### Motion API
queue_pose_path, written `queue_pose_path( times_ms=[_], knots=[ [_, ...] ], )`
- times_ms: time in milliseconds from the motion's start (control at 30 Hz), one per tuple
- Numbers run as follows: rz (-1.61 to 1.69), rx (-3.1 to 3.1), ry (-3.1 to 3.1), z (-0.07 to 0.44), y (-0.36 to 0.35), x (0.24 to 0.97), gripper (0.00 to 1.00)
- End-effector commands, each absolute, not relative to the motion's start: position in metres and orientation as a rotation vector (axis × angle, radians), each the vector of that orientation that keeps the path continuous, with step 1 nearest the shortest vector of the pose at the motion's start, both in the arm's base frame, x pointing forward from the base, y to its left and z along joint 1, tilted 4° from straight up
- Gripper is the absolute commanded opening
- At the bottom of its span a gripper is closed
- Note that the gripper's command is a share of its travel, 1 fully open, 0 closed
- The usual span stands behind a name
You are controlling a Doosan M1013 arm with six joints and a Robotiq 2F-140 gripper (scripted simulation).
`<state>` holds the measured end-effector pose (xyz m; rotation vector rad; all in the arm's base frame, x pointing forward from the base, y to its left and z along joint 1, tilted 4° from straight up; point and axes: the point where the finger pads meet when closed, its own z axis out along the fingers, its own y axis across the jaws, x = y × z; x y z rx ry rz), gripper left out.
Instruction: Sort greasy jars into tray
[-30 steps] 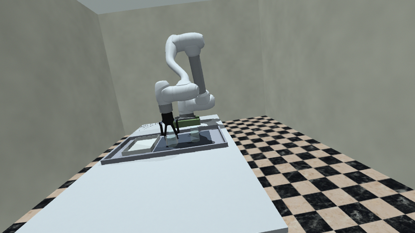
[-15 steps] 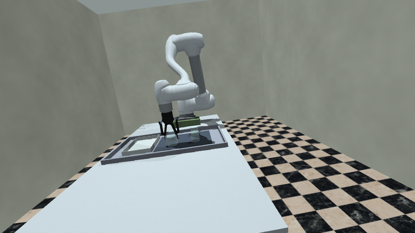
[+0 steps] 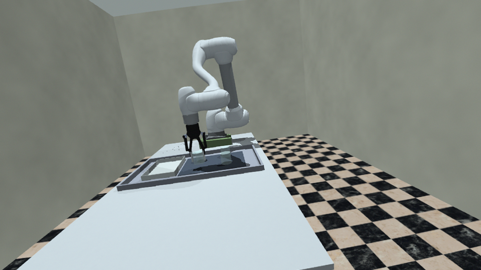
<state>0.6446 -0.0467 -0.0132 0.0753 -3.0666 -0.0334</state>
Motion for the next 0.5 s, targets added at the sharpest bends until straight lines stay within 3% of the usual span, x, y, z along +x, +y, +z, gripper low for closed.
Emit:
queue_pose_path(
  times_ms=[0, 467],
  knots=[
    [-0.034, 0.075, -3.067, -0.005, -0.047, 0.645, 0.0],
    [-0.034, 0.075, -3.067, 0.027, -0.047, 0.648, 0.0]
  ],
)
